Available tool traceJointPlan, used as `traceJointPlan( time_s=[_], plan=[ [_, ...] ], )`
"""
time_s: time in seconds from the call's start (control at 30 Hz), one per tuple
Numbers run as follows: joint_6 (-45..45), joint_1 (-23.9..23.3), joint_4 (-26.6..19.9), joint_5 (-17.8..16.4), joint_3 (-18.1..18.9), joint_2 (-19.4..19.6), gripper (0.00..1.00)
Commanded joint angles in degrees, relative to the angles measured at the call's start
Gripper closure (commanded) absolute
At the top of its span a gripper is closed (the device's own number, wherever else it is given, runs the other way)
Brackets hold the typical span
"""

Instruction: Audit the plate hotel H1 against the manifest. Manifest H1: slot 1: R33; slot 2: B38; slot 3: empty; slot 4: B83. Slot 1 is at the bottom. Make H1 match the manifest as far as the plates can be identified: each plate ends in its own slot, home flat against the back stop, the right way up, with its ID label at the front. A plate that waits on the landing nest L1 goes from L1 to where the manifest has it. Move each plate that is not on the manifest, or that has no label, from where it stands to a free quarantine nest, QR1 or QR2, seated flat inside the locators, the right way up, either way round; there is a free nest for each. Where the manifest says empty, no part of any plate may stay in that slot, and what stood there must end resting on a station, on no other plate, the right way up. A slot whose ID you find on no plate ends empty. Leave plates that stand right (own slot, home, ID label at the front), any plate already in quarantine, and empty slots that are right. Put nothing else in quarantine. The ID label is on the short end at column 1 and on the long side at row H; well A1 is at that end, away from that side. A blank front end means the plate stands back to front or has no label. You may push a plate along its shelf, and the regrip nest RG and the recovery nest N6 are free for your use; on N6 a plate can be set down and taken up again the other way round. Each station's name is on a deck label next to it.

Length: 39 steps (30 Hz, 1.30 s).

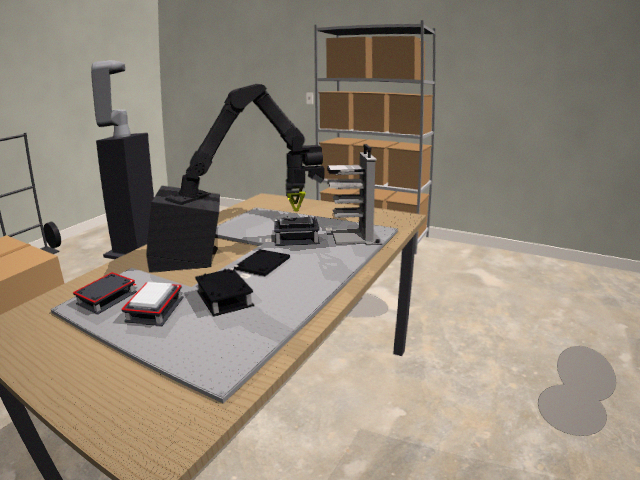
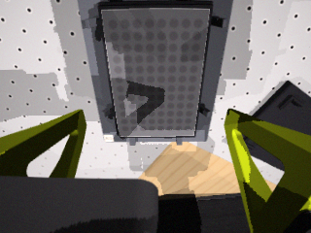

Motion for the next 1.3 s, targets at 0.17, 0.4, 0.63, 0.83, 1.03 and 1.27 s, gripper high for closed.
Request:
traceJointPlan(
  time_s=[0.17,0.4,0.63,0.83,1.03,1.27],
  plan=[
    [-0.3,-0.7,2.5,-0.2,-0.3,1.8,0.00],
    [-0.3,-0.7,4.0,-0.2,-1.9,3.0,0.00],
    [-0.4,-0.8,5.8,-0.2,-2.0,4.4,0.00],
    [-0.4,-0.8,6.7,-0.2,-2.3,5.2,0.00],
    [-0.4,-0.6,8.1,-0.2,-2.6,6.4,0.00],
    [-0.5,-0.8,9.3,-0.2,-2.7,7.5,0.00]
  ],
)
